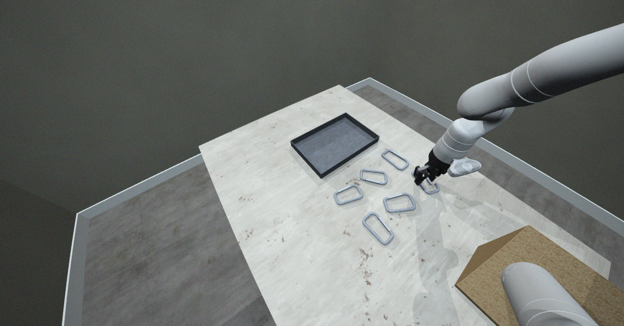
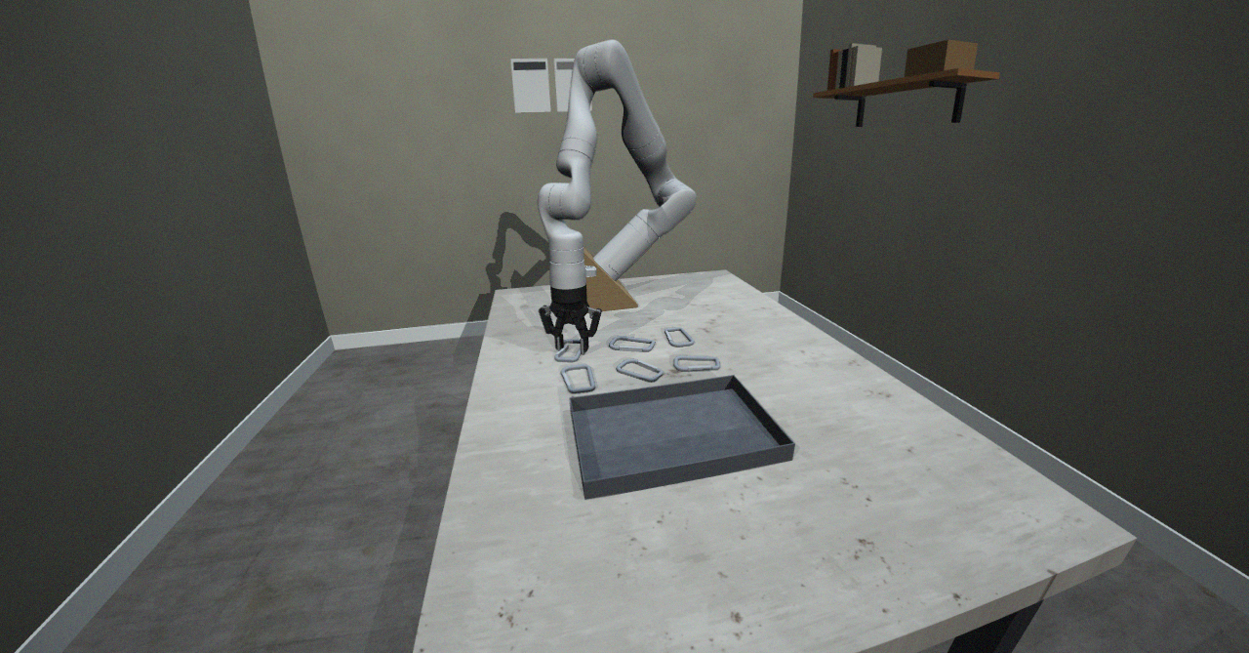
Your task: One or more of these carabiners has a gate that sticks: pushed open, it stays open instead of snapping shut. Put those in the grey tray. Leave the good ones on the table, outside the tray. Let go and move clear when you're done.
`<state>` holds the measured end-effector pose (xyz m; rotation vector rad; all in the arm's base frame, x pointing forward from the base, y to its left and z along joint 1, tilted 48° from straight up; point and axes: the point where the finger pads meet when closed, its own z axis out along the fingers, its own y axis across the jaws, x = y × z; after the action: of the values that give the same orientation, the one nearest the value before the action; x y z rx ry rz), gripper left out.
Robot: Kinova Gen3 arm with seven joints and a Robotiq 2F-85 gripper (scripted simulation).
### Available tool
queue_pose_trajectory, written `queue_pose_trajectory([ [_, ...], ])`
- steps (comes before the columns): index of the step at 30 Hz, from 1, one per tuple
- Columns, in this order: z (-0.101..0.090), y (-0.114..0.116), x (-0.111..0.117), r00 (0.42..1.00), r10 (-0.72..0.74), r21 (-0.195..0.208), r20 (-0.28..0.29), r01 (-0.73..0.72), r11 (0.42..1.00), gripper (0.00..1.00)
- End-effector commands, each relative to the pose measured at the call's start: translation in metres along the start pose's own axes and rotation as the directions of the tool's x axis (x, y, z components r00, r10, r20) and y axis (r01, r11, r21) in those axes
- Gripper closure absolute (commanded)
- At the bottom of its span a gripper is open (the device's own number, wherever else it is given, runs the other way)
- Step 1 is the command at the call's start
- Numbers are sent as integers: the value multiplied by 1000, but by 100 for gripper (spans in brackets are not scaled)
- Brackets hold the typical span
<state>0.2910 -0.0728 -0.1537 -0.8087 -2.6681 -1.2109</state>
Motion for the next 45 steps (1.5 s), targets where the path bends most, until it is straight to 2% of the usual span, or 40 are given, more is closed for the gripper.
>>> queue_pose_trajectory([
  [1, -1, 0, -1, 1000, 0, 1, 2, 0, 1000, 45],
  [2, -1, 0, -1, 1000, 0, 1, 2, 0, 1000, 0],
  [45, -1, 0, -1, 1000, 0, 1, 2, 0, 1000, 0],
])
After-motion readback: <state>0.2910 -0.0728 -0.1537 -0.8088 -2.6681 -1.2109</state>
